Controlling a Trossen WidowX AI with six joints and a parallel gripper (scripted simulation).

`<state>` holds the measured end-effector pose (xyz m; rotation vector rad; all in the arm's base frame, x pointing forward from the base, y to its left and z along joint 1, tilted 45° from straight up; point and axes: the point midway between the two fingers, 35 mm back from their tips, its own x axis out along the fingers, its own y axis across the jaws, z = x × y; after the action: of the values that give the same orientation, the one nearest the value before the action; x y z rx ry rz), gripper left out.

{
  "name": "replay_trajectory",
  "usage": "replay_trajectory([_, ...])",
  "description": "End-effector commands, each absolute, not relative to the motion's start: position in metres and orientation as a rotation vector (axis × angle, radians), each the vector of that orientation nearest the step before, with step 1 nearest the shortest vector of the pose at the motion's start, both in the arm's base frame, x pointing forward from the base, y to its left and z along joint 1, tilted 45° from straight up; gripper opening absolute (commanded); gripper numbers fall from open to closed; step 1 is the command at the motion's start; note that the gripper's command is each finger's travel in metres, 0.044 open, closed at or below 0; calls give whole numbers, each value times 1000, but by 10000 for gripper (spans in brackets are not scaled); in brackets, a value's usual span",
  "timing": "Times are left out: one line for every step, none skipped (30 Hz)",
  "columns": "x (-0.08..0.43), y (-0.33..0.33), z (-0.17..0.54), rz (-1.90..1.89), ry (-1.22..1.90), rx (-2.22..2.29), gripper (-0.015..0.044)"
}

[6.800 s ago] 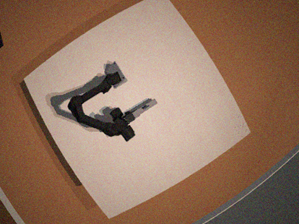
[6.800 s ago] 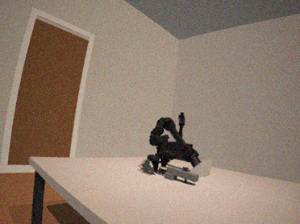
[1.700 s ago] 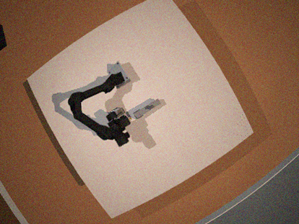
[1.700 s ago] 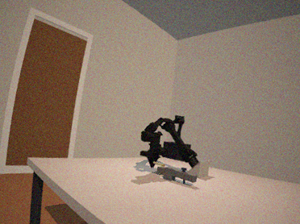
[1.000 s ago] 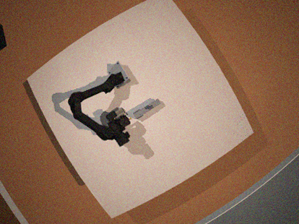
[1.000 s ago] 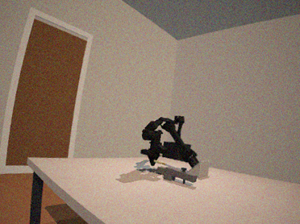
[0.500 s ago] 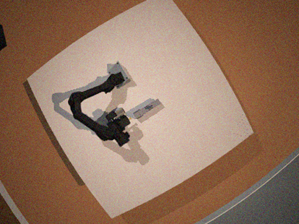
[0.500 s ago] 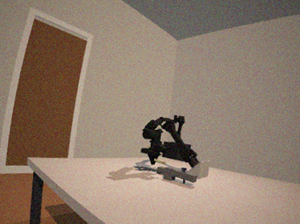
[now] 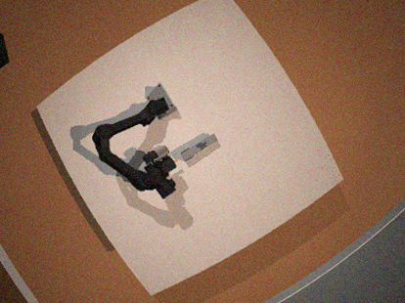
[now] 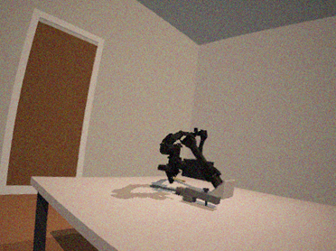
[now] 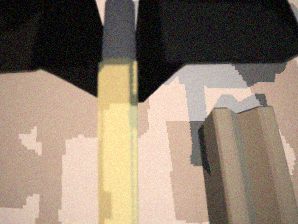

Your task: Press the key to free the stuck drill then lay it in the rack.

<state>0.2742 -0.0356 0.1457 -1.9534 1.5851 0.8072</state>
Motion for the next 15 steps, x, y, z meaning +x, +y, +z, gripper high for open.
replay_trajectory([275,-34,148,800,1582,-1955,0])
replay_trajectory([275,-34,149,800,1582,-1955,0])
replay_trajectory([275,-34,148,801,1582,-1955,0])
replay_trajectory([274,-34,148,801,1582,-1955,0])
replay_trajectory([273,-35,148,801,1582,-1955,0])
replay_trajectory([271,-36,148,801,1582,-1956,0])
replay_trajectory([269,-37,148,801,1582,-1956,0])
replay_trajectory([267,-38,148,801,1583,-1956,0])
replay_trajectory([265,-38,148,801,1583,-1956,0])
replay_trajectory([263,-39,148,801,1583,-1956,0])
replay_trajectory([262,-40,148,801,1583,-1956,0])
replay_trajectory([260,-40,147,801,1583,-1956,0])
replay_trajectory([258,-41,147,801,1583,-1956,0])
replay_trajectory([257,-42,147,801,1583,-1956,0])
replay_trajectory([255,-42,147,801,1583,-1956,0])
